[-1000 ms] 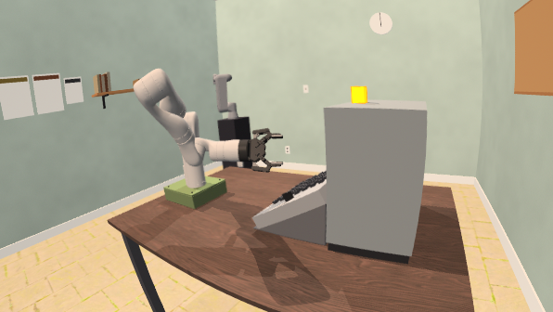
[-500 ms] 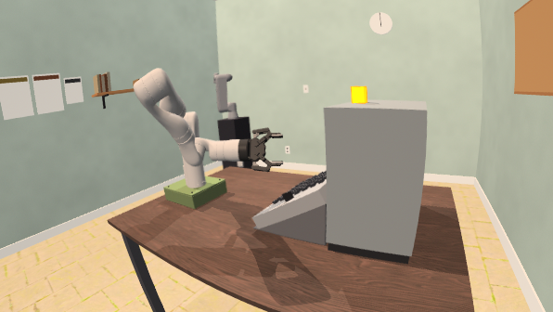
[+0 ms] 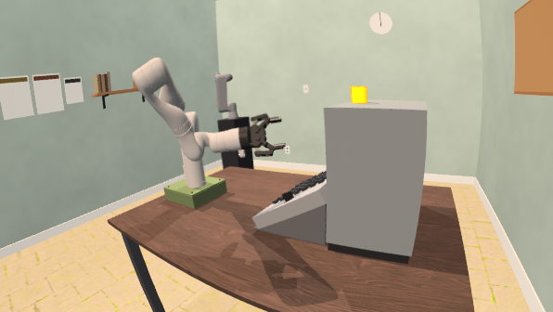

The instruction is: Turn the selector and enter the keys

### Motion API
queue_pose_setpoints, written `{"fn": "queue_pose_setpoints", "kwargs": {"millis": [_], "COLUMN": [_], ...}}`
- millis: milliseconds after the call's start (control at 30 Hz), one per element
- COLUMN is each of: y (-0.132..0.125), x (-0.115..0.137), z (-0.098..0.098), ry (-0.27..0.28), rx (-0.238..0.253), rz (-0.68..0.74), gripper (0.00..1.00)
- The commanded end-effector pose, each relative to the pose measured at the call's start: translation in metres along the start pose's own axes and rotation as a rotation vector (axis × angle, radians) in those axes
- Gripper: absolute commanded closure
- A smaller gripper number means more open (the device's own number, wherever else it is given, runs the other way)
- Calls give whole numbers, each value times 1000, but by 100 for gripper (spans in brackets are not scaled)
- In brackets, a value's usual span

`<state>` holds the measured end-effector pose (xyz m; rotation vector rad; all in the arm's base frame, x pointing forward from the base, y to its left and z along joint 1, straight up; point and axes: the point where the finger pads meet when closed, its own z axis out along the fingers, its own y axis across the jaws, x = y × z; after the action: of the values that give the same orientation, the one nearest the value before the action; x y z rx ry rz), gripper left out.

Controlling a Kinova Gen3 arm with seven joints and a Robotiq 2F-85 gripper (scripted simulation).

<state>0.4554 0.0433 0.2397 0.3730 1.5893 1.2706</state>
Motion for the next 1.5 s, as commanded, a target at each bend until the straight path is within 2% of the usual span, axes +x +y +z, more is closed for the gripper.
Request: {"fn": "queue_pose_setpoints", "kwargs": {"millis": [0,67,100,133,533,567,967,1000,1300,1333,1467], "y": [28,49,49,59,55,70,67,81,78,92,90], "x": [-16,-22,-22,-24,-26,-26,-29,-28,-30,-29,-32], "z": [2,3,3,3,3,3,4,3,3,2,3], "ry": [5,14,14,20,13,26,20,35,29,45,39], "rx": [-58,-100,-100,-122,-111,-144,-133,-165,-155,-186,-177], "rz": [-51,-89,-103,-116,-117,-146,-141,-172,-168,-201,-197], "gripper": [0,0,0,0,0,0,0,0,0,0,0]}}
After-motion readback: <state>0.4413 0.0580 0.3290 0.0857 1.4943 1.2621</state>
